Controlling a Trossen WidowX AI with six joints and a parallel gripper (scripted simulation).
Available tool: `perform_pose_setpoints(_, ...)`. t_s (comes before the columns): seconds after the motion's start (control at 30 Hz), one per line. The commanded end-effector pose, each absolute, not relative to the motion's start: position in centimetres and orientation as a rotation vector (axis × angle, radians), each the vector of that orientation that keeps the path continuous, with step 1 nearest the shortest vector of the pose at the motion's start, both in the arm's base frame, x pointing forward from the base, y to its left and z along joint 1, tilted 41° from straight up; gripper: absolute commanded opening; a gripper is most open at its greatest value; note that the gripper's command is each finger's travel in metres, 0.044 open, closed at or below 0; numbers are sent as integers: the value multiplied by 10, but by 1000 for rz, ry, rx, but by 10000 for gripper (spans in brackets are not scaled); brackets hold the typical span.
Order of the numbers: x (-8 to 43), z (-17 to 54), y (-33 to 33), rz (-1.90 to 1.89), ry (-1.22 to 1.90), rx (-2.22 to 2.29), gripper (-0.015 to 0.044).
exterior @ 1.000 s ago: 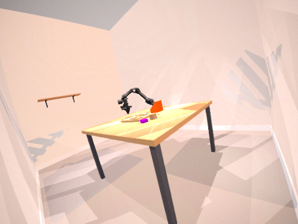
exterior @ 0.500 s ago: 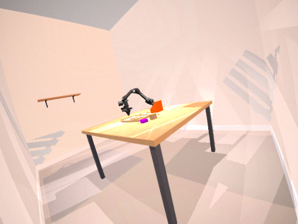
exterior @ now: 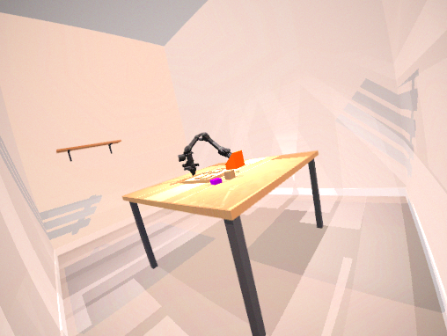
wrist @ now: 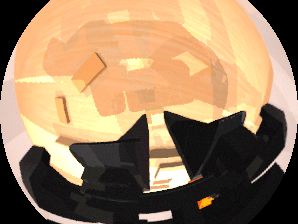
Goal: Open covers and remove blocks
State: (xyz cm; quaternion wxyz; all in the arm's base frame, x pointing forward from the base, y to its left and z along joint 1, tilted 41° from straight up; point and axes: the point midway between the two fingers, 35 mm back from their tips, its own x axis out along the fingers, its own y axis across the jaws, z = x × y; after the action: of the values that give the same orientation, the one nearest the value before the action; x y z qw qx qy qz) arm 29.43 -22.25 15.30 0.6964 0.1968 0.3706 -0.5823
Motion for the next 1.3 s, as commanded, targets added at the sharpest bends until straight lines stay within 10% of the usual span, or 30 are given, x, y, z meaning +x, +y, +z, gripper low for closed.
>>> perform_pose_setpoints(0.0, 293, 144, -226, -1295, 839, 437, 80)
perform_pose_setpoints(0.33, 292, 139, -231, -1295, 838, 436, 80)
perform_pose_setpoints(0.8, 293, 144, -230, -1300, 830, 436, 440)
perform_pose_setpoints(1.27, 293, 176, -199, -1294, 838, 439, 440)
